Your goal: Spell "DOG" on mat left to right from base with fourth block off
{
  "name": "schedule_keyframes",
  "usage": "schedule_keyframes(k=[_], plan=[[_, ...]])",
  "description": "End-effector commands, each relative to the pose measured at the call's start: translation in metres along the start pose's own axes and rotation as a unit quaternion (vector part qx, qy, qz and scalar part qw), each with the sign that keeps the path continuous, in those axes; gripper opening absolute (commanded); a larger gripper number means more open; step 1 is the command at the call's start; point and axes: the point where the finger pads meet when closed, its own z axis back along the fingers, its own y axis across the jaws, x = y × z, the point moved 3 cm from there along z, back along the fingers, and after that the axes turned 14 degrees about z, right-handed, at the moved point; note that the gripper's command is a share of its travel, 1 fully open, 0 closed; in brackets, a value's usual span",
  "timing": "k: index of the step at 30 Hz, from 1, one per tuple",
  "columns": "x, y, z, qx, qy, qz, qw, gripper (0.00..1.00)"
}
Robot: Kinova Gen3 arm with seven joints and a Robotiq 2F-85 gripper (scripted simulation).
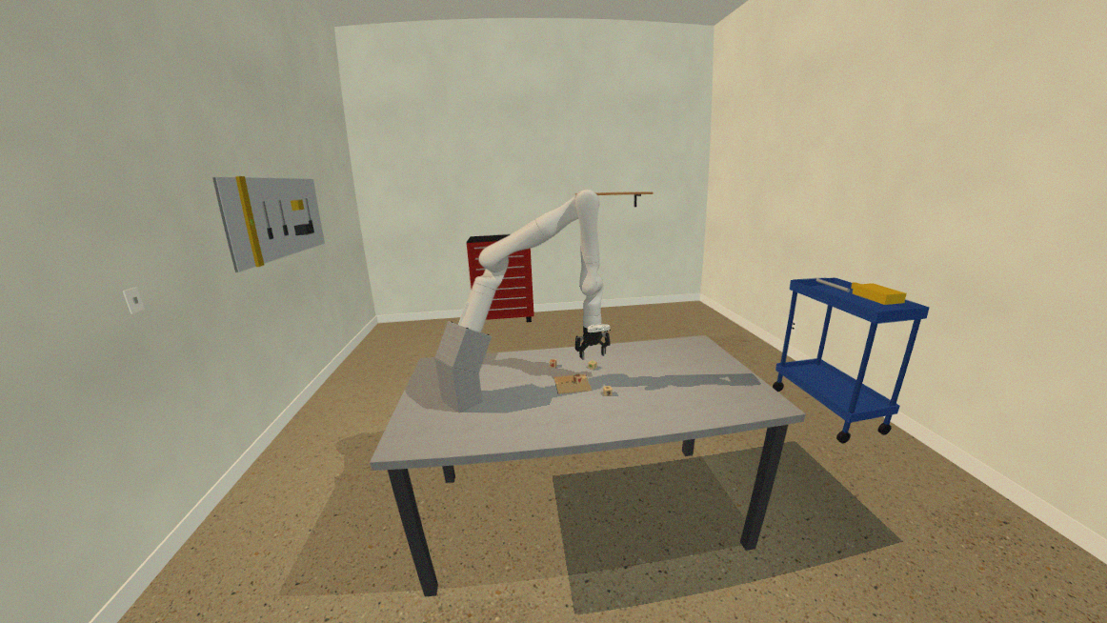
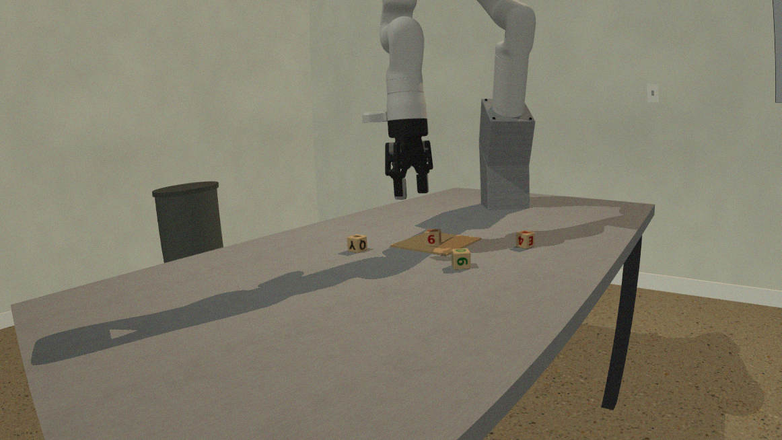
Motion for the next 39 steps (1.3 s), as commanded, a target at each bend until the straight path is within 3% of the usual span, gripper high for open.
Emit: schedule_keyframes(k=[1,39], plan=[[-0.004,0.002,0.001,0.003,-0.001,0.003,1.0,1.0],[-0.037,0.0,0.003,0.009,0.004,0.004,1.0,1.0]])
